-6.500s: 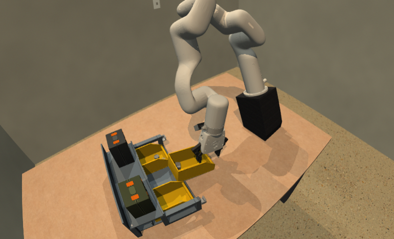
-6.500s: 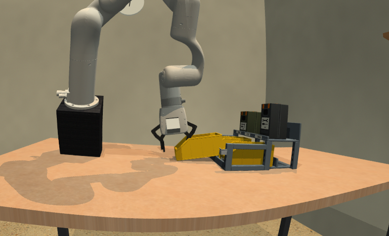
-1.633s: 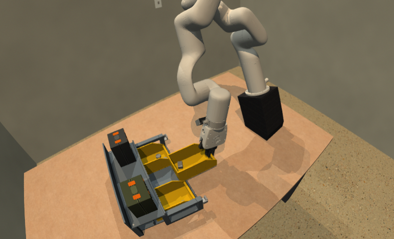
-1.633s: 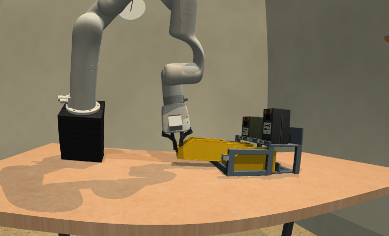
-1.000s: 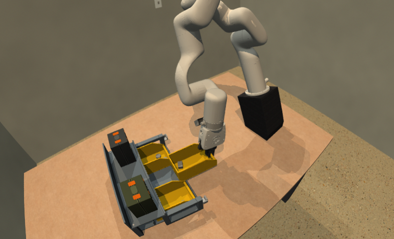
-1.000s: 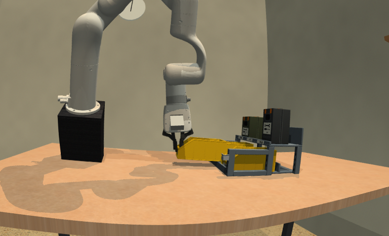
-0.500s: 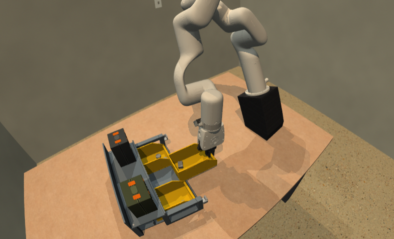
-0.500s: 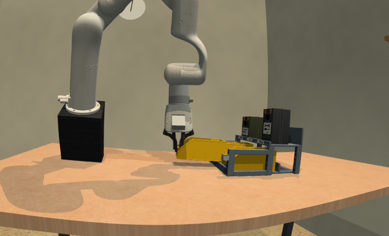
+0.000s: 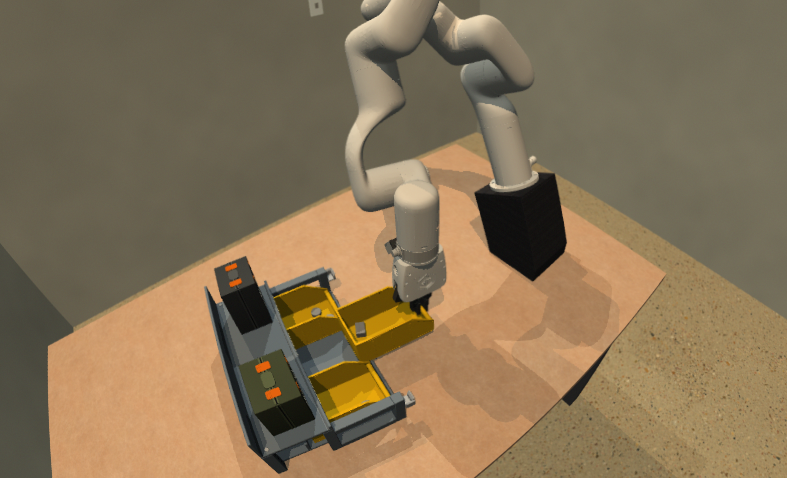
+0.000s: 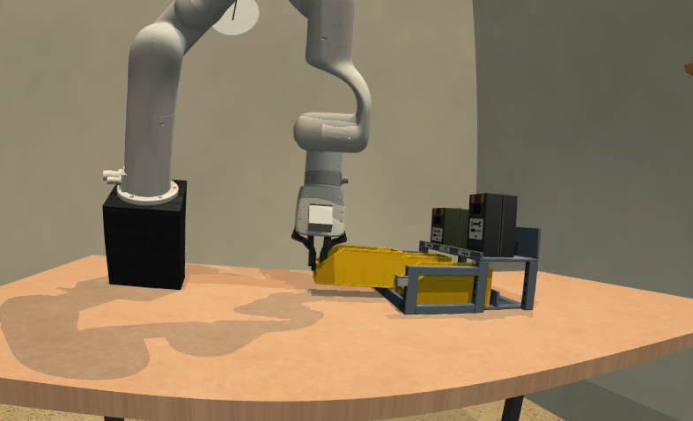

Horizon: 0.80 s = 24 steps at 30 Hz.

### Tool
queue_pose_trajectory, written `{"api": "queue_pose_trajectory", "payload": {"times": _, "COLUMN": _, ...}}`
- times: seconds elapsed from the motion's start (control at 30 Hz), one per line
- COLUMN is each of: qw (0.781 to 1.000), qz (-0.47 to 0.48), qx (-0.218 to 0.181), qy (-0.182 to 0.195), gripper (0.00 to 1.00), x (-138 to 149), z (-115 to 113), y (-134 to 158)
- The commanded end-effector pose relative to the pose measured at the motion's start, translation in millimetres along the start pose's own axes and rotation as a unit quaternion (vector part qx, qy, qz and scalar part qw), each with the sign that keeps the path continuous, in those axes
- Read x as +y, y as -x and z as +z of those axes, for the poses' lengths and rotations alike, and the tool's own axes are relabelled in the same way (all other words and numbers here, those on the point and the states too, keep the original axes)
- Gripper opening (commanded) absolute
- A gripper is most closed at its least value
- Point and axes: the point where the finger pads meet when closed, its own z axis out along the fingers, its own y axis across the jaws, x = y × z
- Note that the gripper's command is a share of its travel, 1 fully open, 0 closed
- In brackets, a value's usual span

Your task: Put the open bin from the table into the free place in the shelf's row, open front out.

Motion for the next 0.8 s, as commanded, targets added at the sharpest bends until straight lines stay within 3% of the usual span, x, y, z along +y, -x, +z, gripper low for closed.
{"api": "queue_pose_trajectory", "payload": {"times": 0.0, "qw": 1.0, "qz": 0.0, "qx": 0.0, "qy": -0.001, "gripper": 0.0, "x": -1, "z": -1, "y": 0}}
{"api": "queue_pose_trajectory", "payload": {"times": 0.77, "qw": 1.0, "qz": 0.0, "qx": -0.001, "qy": -0.001, "gripper": 0.0, "x": -21, "z": -1, "y": 0}}
